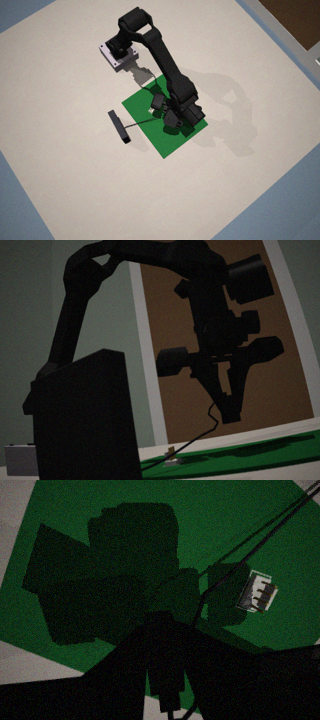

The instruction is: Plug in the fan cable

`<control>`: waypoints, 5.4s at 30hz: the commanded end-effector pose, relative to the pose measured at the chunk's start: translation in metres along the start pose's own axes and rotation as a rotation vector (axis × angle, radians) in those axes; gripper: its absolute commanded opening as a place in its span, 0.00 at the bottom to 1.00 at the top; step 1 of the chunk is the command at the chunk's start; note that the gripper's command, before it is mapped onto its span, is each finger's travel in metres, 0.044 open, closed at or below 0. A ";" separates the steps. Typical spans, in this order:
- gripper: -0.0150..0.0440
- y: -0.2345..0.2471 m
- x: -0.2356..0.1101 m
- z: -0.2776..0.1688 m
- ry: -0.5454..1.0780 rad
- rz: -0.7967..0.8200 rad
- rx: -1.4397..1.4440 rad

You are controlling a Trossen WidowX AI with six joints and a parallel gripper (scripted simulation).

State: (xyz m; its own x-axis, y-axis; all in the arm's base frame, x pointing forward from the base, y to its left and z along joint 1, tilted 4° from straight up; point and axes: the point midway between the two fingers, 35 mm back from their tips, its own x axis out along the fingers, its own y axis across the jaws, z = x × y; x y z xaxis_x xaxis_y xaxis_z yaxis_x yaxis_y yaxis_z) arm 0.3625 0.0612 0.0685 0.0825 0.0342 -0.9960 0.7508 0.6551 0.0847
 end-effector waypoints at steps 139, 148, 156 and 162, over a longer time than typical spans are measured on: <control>0.25 -0.089 0.015 -0.007 0.004 0.003 -2.745; 0.25 -0.089 0.016 -0.007 0.004 0.003 -2.745; 0.25 -0.090 0.018 -0.007 0.004 0.004 -2.745; 0.25 -0.090 0.019 -0.008 0.004 0.004 -2.746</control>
State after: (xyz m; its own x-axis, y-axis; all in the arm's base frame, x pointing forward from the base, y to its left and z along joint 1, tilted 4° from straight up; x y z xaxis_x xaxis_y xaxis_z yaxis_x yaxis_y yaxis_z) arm 0.2912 0.0082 0.0422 0.0772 0.0321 -0.9965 -0.9443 -0.3184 -0.0834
